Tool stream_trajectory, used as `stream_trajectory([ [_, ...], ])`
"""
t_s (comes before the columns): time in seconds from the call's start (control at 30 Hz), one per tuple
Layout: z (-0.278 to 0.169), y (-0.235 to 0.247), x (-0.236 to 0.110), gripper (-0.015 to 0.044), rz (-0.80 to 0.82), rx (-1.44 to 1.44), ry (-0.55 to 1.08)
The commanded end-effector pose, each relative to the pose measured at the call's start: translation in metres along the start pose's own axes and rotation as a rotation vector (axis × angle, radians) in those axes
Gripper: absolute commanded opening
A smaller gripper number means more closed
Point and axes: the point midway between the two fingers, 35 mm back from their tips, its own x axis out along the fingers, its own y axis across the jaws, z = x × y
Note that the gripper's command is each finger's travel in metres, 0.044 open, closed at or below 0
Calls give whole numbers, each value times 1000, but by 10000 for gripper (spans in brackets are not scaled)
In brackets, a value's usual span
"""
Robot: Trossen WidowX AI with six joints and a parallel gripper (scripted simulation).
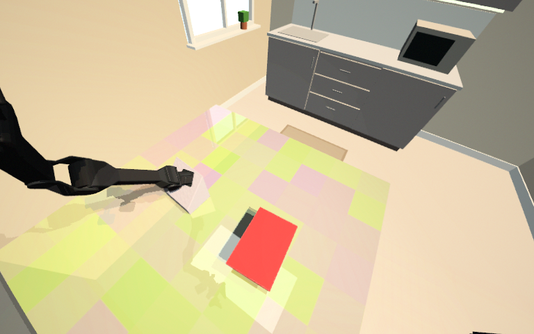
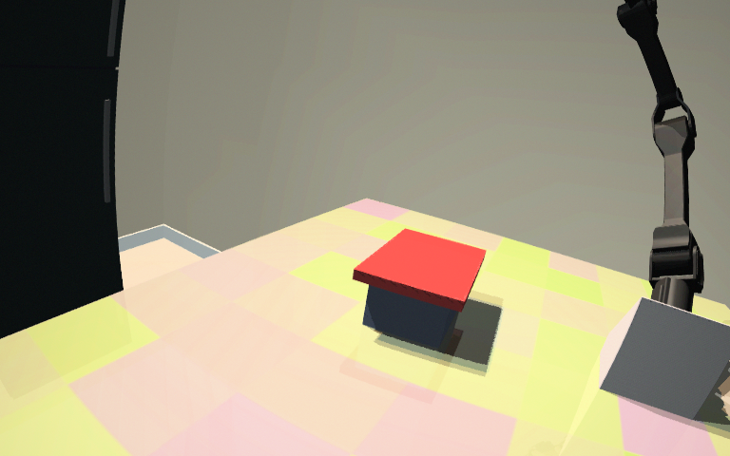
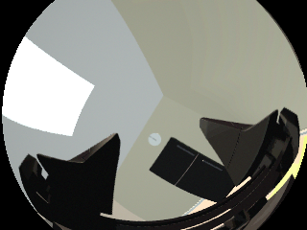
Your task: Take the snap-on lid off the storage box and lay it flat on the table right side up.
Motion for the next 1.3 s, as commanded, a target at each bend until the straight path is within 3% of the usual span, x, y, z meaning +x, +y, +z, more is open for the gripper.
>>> stream_trajectory([
  [0.0, -2, 0, 0, 374, -1, 3, 5],
  [0.2, -77, -11, -7, 235, -43, 90, 174],
  [0.4, -140, -28, -24, 235, -110, 162, 308],
  [0.63, -232, -65, -70, 235, -263, 266, 491],
  [0.73, -248, -73, -83, 235, -300, 288, 523],
  [1.07, -334, -127, -174, 235, -549, 390, 672],
  [1.27, -384, -173, -252, 235, -758, 437, 739],
])
